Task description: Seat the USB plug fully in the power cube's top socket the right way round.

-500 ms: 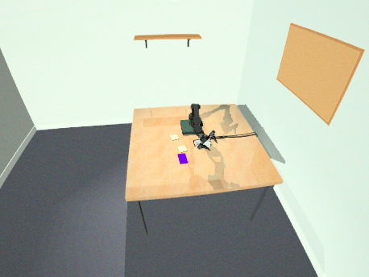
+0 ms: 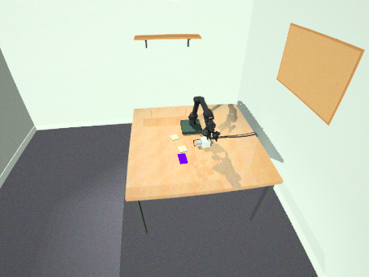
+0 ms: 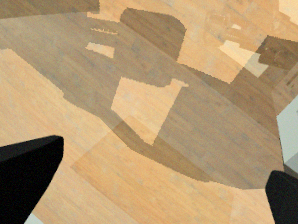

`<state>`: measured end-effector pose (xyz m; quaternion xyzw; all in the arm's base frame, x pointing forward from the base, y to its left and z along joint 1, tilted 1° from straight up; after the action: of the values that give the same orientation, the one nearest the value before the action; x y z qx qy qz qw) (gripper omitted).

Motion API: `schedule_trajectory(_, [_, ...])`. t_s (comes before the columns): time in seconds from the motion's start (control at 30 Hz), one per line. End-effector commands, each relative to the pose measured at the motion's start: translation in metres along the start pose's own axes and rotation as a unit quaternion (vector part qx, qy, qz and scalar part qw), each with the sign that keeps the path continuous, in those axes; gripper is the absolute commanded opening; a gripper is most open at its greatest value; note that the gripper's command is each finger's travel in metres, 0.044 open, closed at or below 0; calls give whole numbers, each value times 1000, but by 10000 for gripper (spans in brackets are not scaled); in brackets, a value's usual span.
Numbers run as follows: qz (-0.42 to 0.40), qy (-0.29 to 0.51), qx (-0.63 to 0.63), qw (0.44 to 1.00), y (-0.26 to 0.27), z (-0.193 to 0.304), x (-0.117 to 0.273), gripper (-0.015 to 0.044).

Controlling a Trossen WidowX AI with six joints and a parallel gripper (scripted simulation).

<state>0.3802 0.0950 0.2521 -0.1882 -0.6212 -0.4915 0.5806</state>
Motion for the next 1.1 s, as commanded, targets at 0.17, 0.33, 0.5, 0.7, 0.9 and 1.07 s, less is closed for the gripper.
schedule_trajectory(0.17, [154, -116, -178, 965, -62, 47, 11, 440])
schedule_trajectory(0.33, [154, -116, -178, 965, -63, 47, 11, 440])
schedule_trajectory(0.5, [154, -116, -178, 965, -63, 47, 11, 440])
schedule_trajectory(0.7, [154, -116, -178, 965, -64, 46, 7, 440])
schedule_trajectory(0.9, [154, -116, -178, 965, -66, 45, 1, 440])
schedule_trajectory(1.07, [154, -116, -178, 965, -68, 44, -3, 440])
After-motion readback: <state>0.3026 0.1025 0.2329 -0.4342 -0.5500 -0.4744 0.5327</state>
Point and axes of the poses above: the point midway between the two fingers, 35 mm back from their tips, its own x axis back along the fingers, its own y axis across the jaws, z = x × y, the point moved 10 cm from there along x, back along the fingers, and after that the axes turned 3 degrees about x, right-handed, at the moved point
